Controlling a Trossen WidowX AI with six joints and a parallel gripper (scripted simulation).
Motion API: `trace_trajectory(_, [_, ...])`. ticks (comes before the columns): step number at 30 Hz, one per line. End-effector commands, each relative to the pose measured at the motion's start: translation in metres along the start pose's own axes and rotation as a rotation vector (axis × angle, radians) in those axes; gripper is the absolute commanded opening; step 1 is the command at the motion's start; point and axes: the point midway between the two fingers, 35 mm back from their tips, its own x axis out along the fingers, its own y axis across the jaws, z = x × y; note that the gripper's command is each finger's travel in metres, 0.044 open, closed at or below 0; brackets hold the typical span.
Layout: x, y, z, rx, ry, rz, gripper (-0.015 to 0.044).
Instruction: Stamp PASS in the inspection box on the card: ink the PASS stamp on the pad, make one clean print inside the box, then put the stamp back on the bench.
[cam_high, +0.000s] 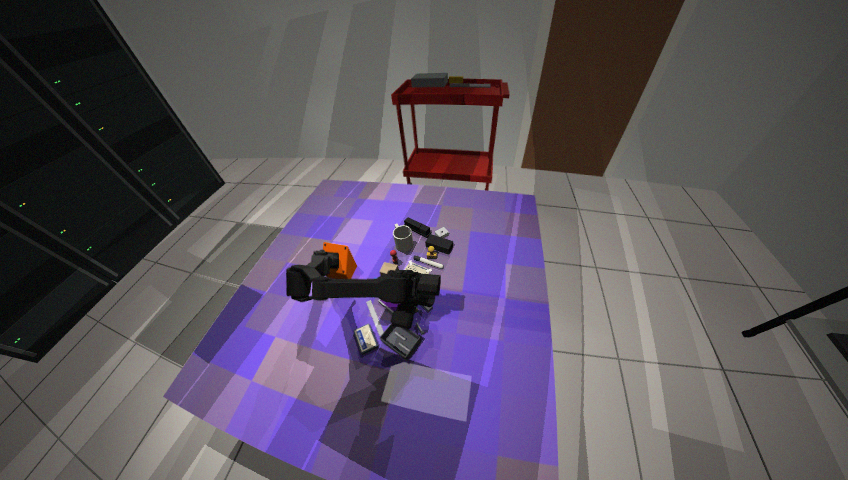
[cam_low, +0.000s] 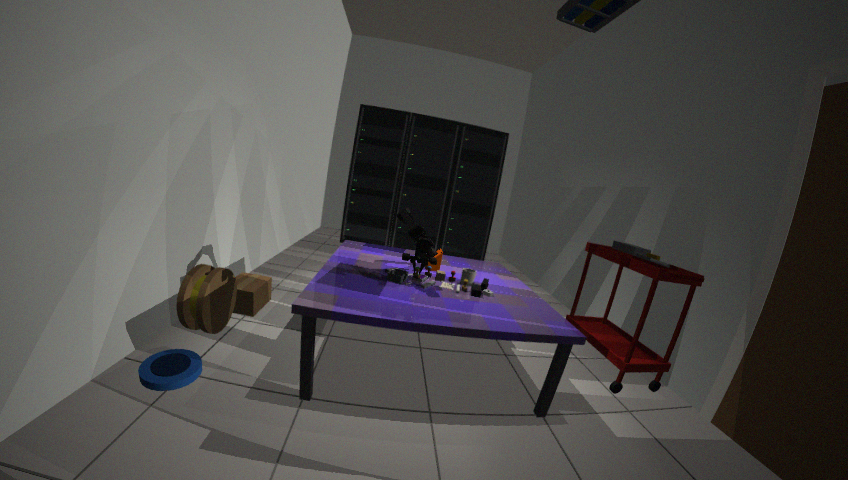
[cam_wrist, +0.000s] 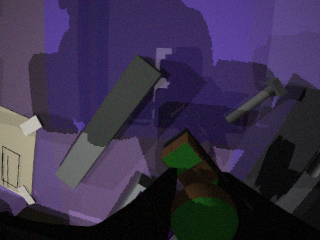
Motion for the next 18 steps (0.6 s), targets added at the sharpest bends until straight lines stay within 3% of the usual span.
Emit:
trace_trajectory(1, [-0.0029,-0.0001,0.0001,0.005,-0.001,0.002,0.0])
trace_trajectory(18, [-0.0113,0.0,-0.0002,0.004,-0.001,0.002,0.0])
